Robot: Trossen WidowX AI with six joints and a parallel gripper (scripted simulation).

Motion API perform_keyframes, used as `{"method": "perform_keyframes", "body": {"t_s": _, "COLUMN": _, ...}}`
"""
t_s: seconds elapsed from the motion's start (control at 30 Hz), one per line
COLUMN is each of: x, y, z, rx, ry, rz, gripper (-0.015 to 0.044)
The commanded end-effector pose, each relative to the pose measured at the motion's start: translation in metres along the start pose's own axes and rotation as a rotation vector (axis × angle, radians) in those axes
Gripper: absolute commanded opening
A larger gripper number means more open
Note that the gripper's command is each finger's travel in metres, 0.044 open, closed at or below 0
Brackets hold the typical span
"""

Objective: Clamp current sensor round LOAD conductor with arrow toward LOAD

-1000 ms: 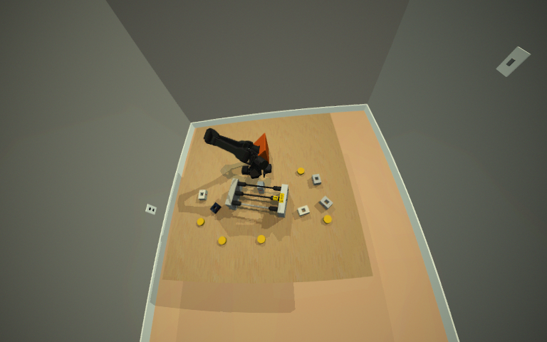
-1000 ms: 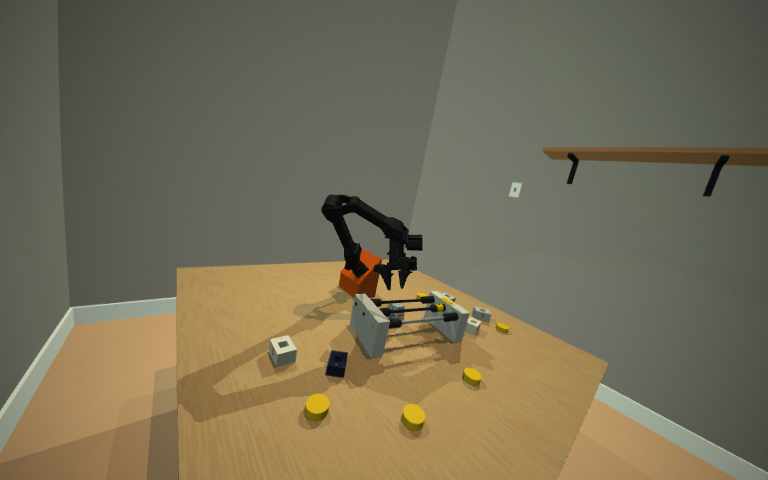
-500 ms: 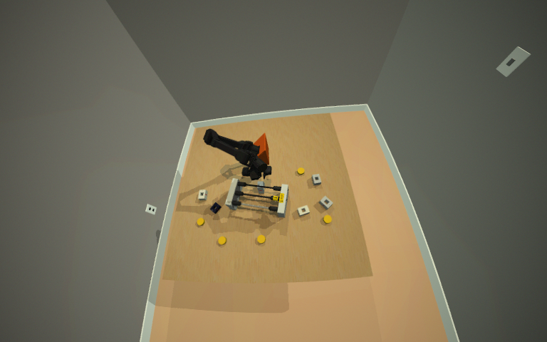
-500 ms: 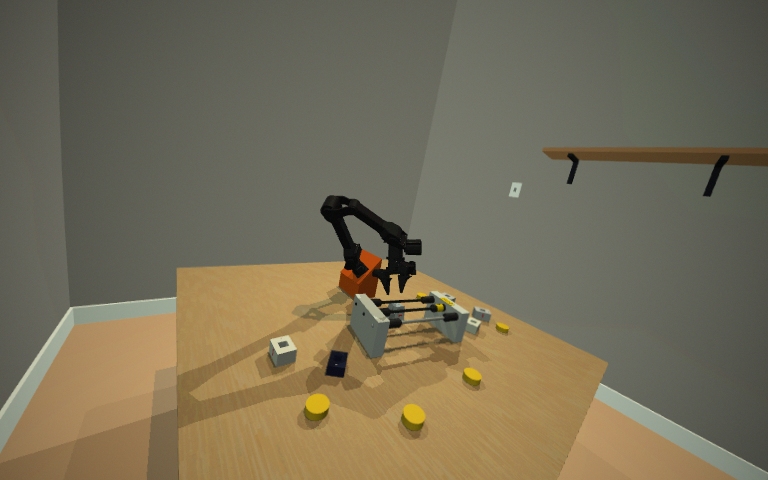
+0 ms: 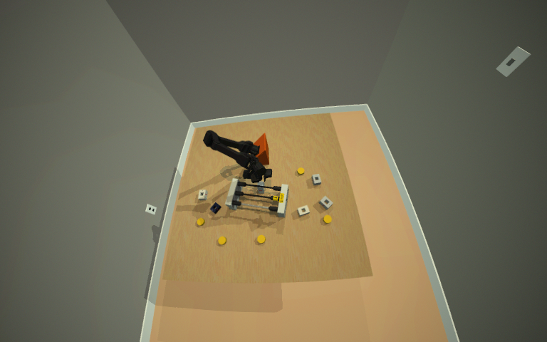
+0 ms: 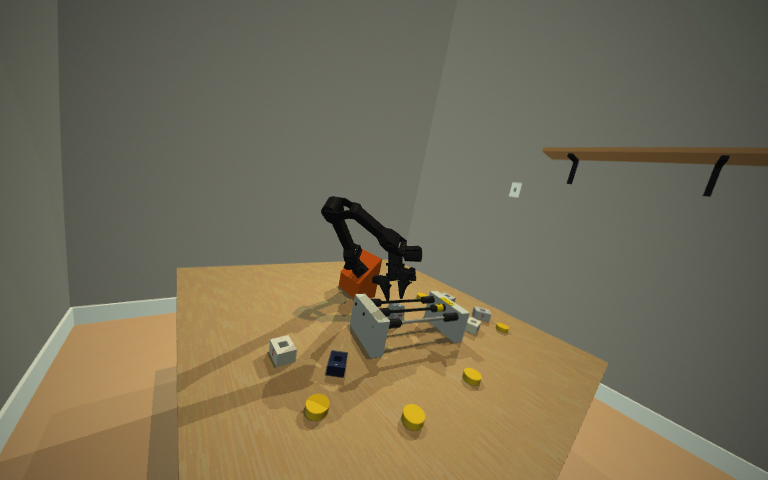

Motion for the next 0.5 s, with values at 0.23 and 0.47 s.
{"method": "perform_keyframes", "body": {"t_s": 0.23, "x": -0.003, "y": -0.018, "z": -0.002, "rx": -0.004, "ry": 0.006, "rz": -0.011, "gripper": 0.0326}}
{"method": "perform_keyframes", "body": {"t_s": 0.47, "x": -0.002, "y": -0.014, "z": -0.001, "rx": -0.001, "ry": -0.001, "rz": -0.004, "gripper": 0.0208}}
Point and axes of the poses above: the point midway between the two fingers, 35 mm back from their tips, its own y axis back along the fingers, its own x axis across the jaws, z = x × y, the point moved 7 cm from there along y, back along the fingers, and after that the axes turned 12 degrees about -y, right-handed, at the moved point
